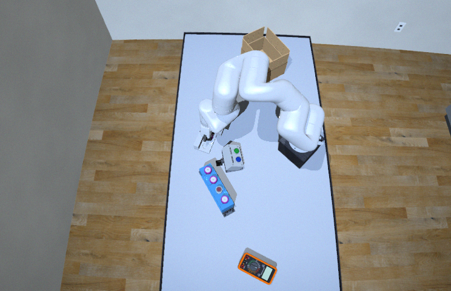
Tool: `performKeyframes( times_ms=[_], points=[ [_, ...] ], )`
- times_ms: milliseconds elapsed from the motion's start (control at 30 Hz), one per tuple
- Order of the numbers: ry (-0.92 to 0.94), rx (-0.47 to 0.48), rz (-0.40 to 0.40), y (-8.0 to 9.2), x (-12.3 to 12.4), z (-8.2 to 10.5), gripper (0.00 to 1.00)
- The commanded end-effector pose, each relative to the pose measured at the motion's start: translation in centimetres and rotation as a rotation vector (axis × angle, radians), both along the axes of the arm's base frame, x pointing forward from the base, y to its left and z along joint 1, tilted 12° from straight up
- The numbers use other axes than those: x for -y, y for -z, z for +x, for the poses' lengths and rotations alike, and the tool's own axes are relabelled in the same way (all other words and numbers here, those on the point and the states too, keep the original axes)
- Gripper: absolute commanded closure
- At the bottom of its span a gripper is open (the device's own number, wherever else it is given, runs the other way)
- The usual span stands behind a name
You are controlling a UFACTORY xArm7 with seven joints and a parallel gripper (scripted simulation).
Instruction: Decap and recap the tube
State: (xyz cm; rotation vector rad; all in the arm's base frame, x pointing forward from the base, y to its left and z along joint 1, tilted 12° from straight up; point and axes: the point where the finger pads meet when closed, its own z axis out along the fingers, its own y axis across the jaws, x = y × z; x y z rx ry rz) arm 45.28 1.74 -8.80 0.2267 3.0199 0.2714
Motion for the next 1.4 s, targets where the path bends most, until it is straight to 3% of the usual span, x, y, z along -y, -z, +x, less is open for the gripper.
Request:
performKeyframes(
  times_ms=[0,667,700,1167,1367],
  points=[
    [0.001,0.003,-0.001,0.1,0.0,0.1,1.00],
    [0.001,0.003,-0.001,0.7,-0.1,0.2,1.00],
    [0.001,0.003,-0.001,0.7,-0.1,0.2,0.54],
    [0.001,0.003,-0.001,0.7,-0.1,0.2,0.54],
    [0.001,0.003,-0.001,-2.2,0.4,-0.1,0.54]
  ],
)
